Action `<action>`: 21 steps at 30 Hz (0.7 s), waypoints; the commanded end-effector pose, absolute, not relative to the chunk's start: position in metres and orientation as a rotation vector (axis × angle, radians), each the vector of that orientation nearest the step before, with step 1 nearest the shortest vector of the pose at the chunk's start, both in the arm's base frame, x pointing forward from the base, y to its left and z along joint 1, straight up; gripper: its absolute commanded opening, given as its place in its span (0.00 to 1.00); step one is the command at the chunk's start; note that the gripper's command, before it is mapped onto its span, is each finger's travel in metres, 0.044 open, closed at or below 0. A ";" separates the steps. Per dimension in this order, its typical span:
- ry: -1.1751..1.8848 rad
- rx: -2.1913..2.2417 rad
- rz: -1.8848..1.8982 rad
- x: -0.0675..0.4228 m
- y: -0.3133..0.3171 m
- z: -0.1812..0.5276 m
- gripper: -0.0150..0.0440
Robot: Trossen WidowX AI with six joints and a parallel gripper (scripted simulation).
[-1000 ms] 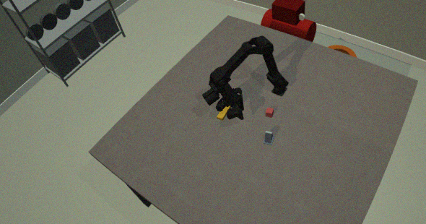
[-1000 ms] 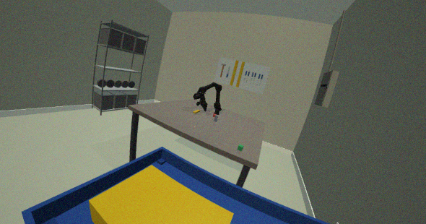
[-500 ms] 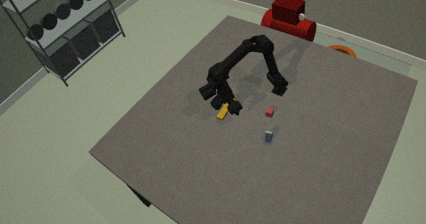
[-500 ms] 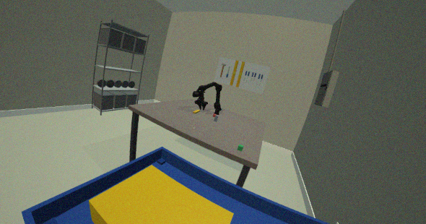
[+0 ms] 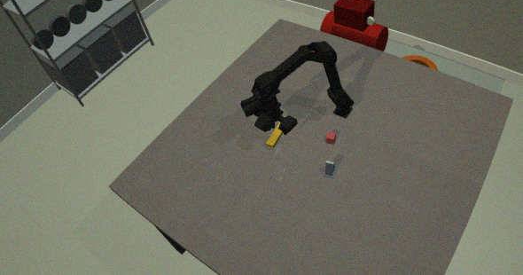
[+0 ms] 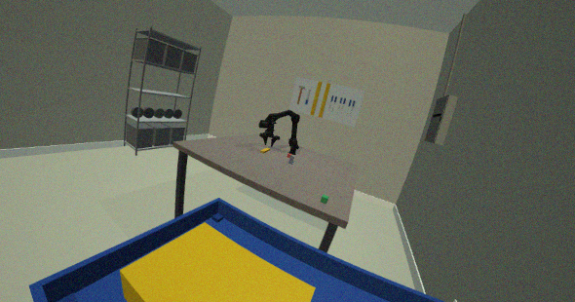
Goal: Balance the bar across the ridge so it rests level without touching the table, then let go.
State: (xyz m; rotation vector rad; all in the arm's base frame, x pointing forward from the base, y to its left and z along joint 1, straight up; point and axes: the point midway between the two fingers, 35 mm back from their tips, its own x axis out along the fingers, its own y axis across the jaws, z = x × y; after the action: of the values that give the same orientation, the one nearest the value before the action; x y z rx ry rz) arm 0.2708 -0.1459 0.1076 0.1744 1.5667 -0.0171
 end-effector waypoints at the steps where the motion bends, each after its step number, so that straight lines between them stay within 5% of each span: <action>1: 1.549 0.042 0.026 0.270 -0.158 0.115 0.79; 21: 1.544 -0.120 0.091 0.270 -0.174 0.084 0.79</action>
State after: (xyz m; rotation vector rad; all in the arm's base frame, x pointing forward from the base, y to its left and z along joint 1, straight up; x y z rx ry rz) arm 0.2716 -0.1738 0.1034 -0.1202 1.5305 0.0799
